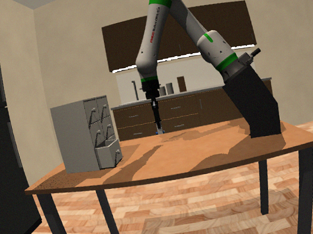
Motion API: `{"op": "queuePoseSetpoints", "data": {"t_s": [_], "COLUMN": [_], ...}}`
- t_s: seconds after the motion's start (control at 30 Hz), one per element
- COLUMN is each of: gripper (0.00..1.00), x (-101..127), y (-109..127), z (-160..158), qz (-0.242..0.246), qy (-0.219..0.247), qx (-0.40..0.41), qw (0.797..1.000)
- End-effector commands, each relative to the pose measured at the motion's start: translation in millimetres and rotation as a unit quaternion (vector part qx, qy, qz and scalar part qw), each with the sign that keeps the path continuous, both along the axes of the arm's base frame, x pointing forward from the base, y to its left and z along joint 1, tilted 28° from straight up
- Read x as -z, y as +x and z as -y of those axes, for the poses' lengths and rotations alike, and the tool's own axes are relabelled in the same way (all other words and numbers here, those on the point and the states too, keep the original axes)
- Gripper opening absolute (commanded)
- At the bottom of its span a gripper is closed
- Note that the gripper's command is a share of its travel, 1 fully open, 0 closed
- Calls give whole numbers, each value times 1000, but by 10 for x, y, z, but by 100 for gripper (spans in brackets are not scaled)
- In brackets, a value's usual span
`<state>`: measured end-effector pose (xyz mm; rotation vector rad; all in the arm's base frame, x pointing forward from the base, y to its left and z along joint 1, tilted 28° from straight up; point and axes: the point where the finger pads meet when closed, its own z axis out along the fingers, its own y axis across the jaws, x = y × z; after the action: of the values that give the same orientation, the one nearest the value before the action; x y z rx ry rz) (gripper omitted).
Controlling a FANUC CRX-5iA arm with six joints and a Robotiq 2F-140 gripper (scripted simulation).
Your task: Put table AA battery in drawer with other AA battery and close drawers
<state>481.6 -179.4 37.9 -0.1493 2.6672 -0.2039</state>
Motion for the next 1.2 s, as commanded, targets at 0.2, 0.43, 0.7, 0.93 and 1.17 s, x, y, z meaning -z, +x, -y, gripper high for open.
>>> {"op": "queuePoseSetpoints", "data": {"t_s": [0.2,0.43,0.7,0.93,1.17], "gripper": [6,6,6,6,6], "x": [-429,-428,-394,-352,-328], "y": [-228,-224,-99,73,189], "z": [-58,-68,-407,-1019,-1748], "qz": [-1,-2,-34,-56,-78], "qy": [0,-3,-95,-168,-249], "qx": [0,-6,-196,-348,-513], "qw": [1000,1000,975,921,818]}}
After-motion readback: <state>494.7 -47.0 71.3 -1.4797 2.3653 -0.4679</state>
